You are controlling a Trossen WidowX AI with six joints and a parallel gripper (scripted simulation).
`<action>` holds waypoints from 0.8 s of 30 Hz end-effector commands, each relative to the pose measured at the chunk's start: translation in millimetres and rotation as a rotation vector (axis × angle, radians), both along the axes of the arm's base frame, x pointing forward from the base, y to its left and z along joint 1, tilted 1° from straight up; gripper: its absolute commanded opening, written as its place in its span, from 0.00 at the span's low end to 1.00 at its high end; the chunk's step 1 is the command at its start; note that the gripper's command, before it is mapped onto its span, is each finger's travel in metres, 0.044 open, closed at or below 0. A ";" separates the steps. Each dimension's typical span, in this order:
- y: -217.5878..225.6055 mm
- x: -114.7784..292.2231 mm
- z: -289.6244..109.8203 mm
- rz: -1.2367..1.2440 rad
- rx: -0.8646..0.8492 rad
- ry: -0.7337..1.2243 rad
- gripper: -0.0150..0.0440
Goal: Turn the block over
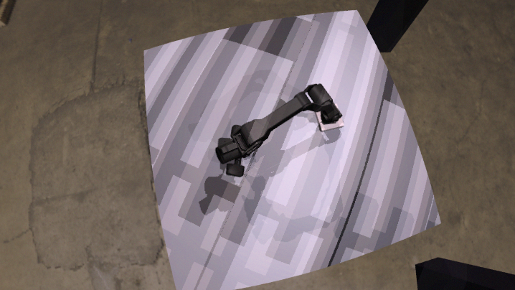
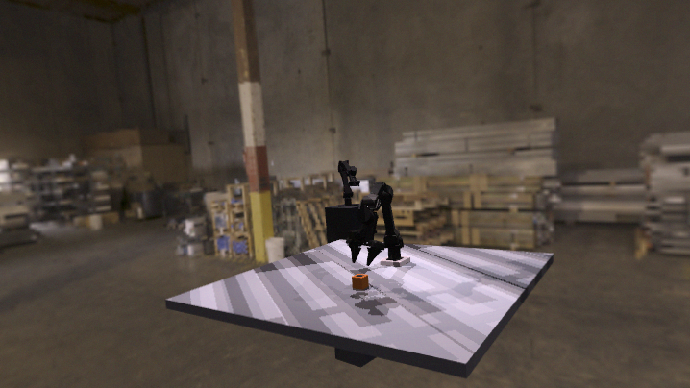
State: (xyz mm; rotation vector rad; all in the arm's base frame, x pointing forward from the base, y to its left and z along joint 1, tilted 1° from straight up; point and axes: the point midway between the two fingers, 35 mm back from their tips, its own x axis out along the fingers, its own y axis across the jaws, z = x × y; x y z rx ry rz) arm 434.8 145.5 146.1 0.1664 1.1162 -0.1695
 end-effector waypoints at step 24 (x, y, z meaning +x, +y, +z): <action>-52.5 -42.1 -37.6 0.332 -0.033 0.397 1.00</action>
